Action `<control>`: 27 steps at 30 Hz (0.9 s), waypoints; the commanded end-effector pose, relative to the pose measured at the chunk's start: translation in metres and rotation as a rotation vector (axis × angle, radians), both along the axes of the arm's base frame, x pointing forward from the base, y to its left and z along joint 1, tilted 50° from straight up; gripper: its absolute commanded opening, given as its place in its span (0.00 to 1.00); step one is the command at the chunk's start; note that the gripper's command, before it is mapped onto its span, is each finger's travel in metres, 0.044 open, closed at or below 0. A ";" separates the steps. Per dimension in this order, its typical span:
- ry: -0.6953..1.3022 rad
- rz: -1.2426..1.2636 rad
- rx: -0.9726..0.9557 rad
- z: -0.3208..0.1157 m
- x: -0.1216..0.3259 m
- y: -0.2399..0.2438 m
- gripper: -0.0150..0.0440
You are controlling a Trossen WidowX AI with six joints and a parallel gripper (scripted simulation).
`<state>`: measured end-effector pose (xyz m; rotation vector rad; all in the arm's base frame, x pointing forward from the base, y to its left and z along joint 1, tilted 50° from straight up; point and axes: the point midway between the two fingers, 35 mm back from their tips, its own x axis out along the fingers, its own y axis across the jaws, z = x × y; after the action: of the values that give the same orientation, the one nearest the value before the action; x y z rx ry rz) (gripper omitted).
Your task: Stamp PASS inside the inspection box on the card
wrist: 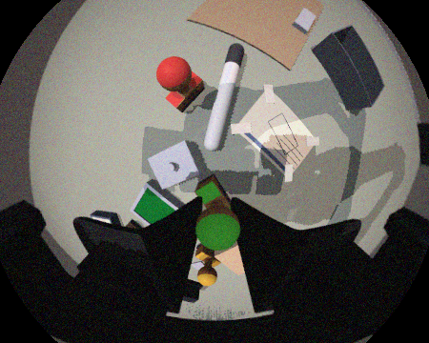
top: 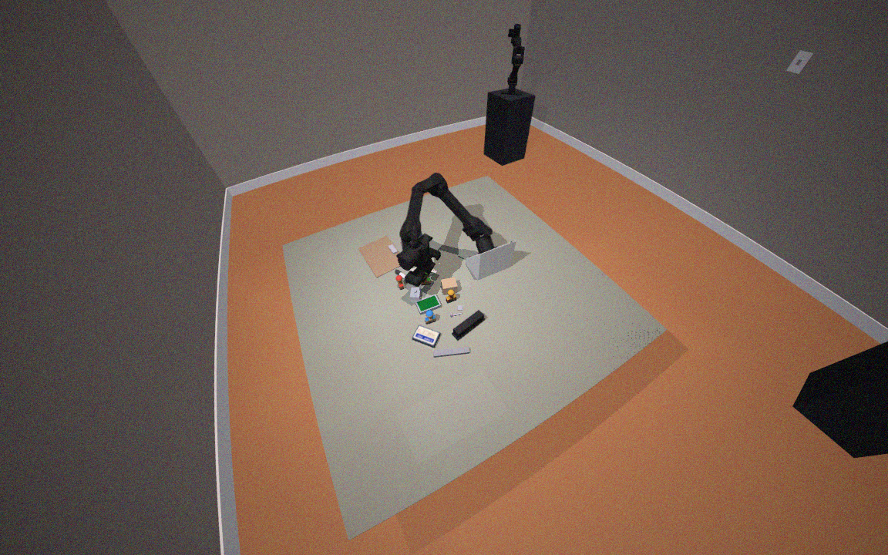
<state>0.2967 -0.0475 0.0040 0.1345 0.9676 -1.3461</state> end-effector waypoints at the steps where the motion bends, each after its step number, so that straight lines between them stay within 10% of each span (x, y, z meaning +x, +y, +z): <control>1: 0.012 0.005 -0.005 -0.005 -0.004 -0.006 0.25; 21: 0.013 0.004 -0.009 -0.022 -0.009 -0.026 0.25; 27: 0.002 -0.002 -0.005 -0.020 -0.006 -0.025 0.52</control>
<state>0.2905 -0.0725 -0.0161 0.1299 0.9657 -1.3502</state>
